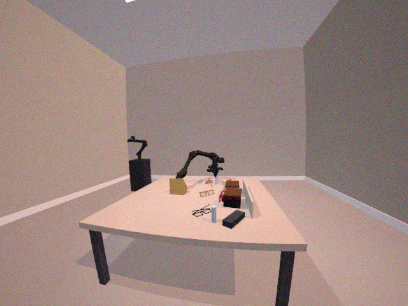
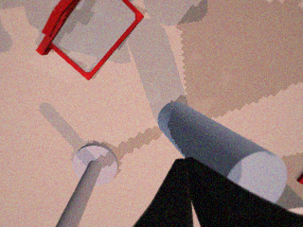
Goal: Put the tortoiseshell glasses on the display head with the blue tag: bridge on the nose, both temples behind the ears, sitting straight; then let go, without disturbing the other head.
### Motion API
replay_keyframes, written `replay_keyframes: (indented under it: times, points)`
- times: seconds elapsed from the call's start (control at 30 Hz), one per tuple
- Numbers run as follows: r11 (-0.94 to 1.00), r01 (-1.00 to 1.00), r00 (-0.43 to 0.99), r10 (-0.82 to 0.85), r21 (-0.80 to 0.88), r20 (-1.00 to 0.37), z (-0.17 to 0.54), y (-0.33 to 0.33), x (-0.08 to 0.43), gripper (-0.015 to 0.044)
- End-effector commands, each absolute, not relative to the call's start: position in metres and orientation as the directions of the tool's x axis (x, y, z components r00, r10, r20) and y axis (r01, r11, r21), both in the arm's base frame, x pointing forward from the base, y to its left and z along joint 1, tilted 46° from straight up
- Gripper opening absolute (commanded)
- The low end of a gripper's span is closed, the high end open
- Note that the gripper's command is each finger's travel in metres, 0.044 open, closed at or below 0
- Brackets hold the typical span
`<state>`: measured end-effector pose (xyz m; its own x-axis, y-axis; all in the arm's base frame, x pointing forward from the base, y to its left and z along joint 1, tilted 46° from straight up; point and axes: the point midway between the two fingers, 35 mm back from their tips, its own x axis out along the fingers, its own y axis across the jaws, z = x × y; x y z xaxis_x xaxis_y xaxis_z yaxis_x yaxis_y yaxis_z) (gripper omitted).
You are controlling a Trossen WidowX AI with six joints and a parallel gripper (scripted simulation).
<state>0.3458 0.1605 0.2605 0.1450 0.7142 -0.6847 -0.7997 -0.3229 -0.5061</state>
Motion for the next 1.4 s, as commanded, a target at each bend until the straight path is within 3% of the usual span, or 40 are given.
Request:
replay_keyframes:
  times: [0.0, 1.37]
  points:
    - [-0.320, -0.803, 0.145, 0.712, -0.502, -0.687, 0.261, 0.161, 0.350, 0.0000]
    - [-0.320, -0.803, 0.146, 0.712, -0.503, -0.687, 0.268, 0.166, 0.362, 0.0000]
